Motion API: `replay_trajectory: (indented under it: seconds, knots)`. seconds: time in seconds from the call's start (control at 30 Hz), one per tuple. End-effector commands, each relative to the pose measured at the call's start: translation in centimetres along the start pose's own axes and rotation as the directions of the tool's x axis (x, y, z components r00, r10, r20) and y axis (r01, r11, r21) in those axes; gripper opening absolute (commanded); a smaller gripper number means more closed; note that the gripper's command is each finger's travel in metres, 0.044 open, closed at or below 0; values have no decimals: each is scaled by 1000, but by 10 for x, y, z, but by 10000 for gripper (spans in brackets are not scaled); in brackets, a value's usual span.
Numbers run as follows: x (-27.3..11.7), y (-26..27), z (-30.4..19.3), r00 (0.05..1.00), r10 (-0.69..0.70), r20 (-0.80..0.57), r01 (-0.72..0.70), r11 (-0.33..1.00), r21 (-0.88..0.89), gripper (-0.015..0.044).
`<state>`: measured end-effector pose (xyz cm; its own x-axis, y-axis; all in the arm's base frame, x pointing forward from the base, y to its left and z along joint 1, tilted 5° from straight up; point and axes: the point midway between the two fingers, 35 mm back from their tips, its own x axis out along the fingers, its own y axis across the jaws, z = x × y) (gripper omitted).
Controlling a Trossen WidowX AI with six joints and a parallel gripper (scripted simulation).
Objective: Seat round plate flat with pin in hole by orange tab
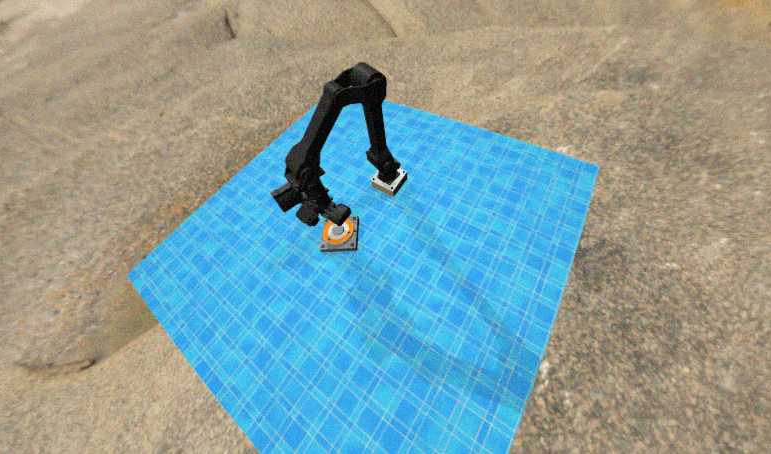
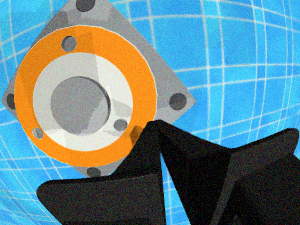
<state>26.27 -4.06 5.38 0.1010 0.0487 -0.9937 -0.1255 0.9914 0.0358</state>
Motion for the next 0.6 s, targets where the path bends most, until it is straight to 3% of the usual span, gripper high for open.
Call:
replay_trajectory:
  seconds: [0.0, 0.57]
  knots:
    - [3, 3, -8, 1000, 8, -19, -7, 1000, 2, 0]
    - [3, 10, -17, 1000, 8, -19, -8, 1000, 2, 0]
